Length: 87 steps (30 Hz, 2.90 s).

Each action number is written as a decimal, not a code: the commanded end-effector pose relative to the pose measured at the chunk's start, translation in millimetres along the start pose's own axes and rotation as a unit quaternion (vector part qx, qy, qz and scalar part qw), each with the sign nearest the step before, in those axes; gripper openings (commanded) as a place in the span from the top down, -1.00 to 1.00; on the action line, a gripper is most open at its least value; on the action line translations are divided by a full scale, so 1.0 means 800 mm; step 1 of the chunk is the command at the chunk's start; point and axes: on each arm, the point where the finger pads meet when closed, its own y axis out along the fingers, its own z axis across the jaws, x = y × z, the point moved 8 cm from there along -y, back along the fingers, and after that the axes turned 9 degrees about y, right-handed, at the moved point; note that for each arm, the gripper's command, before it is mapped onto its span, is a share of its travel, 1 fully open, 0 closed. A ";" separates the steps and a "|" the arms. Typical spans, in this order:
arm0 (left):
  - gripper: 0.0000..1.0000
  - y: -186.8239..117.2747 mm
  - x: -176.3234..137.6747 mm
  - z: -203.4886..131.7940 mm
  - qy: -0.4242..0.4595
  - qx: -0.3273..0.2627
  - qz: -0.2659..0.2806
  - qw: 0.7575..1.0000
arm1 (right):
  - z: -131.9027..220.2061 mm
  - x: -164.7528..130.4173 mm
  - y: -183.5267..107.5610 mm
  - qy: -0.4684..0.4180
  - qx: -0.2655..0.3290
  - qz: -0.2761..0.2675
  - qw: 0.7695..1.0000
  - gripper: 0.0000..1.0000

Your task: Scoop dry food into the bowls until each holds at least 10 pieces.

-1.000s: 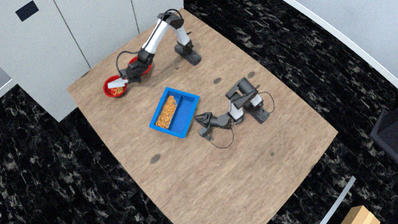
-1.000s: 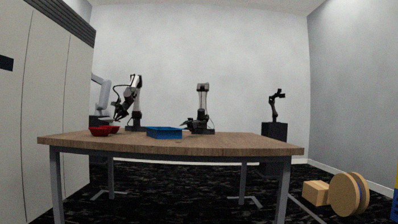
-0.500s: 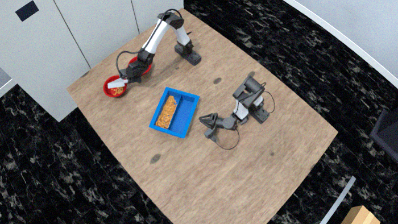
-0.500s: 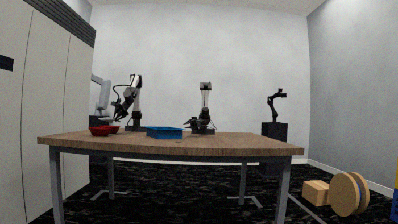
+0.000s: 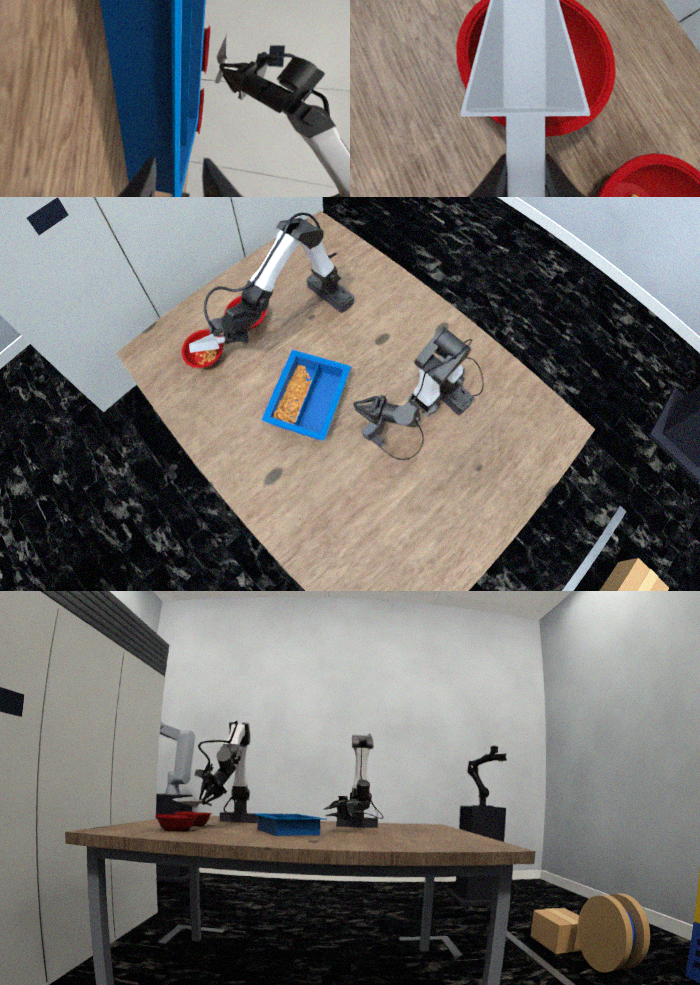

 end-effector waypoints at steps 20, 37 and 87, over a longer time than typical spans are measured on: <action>0.47 0.008 0.113 -0.086 0.253 0.093 -0.147 0.952 | 0.000 0.021 -0.018 0.012 0.011 -0.033 0.999 1.00; 0.47 -0.020 0.168 -0.199 0.414 0.179 -0.247 0.858 | 0.000 0.021 -0.018 0.013 0.012 -0.034 0.999 1.00; 0.47 -0.143 0.152 -0.420 0.579 0.323 -0.395 0.636 | 0.003 -0.028 -0.032 -0.091 0.103 0.033 0.990 1.00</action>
